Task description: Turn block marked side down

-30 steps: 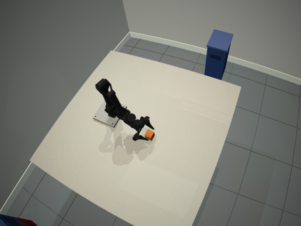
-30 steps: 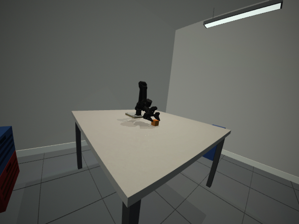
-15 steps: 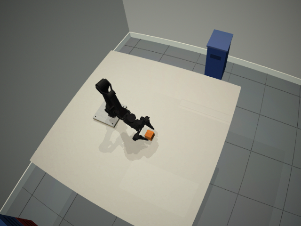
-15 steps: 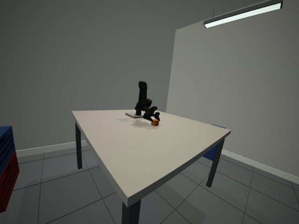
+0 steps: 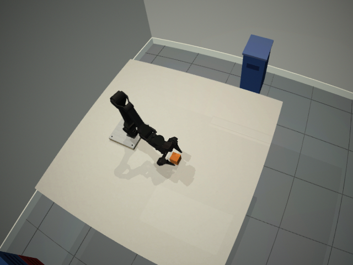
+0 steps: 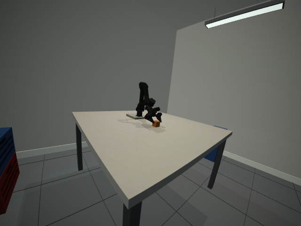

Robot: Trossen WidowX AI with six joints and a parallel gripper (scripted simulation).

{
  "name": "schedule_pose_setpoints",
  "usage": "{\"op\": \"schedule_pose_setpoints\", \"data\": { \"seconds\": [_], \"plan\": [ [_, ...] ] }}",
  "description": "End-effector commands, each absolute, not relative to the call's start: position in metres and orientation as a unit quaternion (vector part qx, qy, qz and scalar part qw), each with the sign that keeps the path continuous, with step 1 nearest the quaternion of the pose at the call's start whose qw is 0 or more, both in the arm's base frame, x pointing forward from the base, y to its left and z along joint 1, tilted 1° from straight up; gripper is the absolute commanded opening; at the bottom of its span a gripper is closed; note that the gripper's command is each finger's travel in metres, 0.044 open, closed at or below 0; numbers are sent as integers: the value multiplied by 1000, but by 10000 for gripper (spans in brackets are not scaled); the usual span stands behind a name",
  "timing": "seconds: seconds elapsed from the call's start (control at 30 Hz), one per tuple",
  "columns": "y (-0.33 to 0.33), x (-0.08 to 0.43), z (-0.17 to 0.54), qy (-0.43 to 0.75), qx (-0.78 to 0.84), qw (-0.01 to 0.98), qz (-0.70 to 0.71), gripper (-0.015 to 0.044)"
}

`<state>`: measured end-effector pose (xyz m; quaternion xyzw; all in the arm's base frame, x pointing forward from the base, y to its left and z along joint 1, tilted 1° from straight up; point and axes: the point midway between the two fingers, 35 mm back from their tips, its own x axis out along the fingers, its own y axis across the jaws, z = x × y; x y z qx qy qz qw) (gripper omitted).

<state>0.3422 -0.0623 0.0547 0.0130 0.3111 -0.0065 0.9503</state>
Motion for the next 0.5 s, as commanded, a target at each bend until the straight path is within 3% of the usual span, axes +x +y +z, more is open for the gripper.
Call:
{"op": "schedule_pose_setpoints", "data": {
  "seconds": [0.0, 0.17, 0.47],
  "plan": [
    [-63, 333, 94, 419, 5, 908, -9, 440],
    [-59, 312, 121, 478, 2, 879, -6, 440],
    [-59, 310, 122, 482, 3, 876, -6, 440]
  ]
}}
